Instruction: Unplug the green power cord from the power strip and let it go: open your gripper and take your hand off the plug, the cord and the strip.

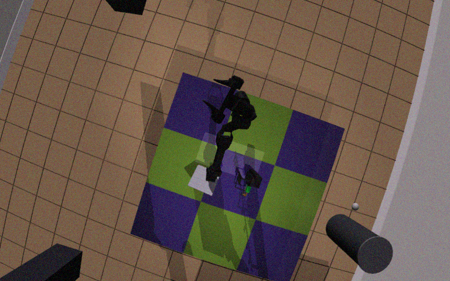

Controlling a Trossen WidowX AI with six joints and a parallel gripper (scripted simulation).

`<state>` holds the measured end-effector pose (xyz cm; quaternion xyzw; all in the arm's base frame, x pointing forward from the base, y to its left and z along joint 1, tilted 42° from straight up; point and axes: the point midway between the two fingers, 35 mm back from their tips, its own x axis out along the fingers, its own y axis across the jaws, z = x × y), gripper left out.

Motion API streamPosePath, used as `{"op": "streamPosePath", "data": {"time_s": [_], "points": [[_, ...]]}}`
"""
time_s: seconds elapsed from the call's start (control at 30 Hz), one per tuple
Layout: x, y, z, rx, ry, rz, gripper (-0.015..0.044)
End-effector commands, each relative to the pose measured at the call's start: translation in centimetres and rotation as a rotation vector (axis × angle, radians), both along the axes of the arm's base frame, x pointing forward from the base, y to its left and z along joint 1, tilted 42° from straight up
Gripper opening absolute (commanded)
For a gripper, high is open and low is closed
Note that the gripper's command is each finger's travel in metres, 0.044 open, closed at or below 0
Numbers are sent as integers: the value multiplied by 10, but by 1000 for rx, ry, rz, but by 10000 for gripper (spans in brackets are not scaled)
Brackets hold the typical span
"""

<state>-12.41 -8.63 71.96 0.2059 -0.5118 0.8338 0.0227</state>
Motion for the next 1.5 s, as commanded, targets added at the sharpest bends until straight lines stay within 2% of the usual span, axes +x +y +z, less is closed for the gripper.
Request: {"op": "streamPosePath", "data": {"time_s": [0.0,0.27,0.53,0.8,0.97,1.07,1.27,1.47], "points": [[0,0,0,0,2,1,374],[18,-39,3,-10,102,80,164],[68,-135,-7,-10,221,356,160],[147,-228,-47,27,266,754,160],[200,-273,-87,76,228,1007,160],[229,-298,-126,200,212,1086,160],[267,-323,-175,289,131,1244,160],[316,-345,-249,391,-78,1470,160]]}}
